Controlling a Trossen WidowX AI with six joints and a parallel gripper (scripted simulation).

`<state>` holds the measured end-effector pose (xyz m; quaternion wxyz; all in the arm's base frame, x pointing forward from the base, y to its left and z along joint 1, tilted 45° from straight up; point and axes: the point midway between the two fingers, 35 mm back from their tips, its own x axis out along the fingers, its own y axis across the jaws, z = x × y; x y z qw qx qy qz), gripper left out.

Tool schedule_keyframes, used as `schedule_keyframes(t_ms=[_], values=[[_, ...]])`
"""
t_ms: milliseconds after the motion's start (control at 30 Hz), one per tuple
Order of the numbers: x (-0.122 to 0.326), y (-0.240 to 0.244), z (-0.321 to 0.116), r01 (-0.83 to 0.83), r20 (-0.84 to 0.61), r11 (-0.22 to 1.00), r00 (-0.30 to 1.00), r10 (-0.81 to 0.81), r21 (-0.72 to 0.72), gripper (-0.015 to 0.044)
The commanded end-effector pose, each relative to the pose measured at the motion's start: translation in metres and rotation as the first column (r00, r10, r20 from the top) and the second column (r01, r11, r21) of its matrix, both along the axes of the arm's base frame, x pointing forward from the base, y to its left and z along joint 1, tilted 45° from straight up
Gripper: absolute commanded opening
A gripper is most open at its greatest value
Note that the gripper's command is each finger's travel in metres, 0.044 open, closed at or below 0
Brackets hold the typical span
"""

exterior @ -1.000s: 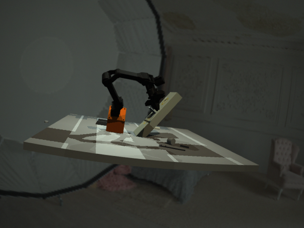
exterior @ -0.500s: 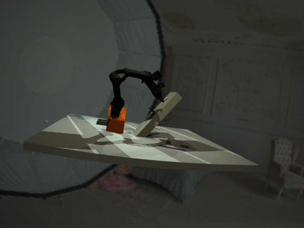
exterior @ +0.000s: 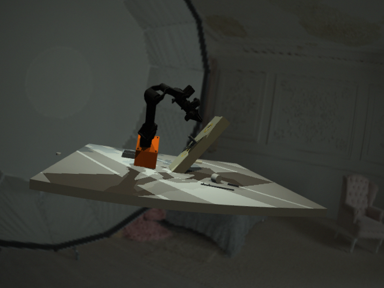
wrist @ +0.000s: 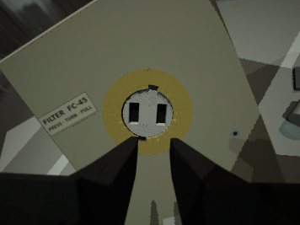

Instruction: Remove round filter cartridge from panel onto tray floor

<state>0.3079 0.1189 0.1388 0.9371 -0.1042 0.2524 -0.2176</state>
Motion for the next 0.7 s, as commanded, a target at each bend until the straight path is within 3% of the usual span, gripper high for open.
schedule_keyframes(t_ms=[0,667], values=[[-0.001,0.004,-0.003,-0.002,0.005,1.0,1.0,0.001,0.018,0.0091],[0.017,-0.005,-0.014,0.001,0.001,1.0,1.0,-0.001,0.022,0.0091]])
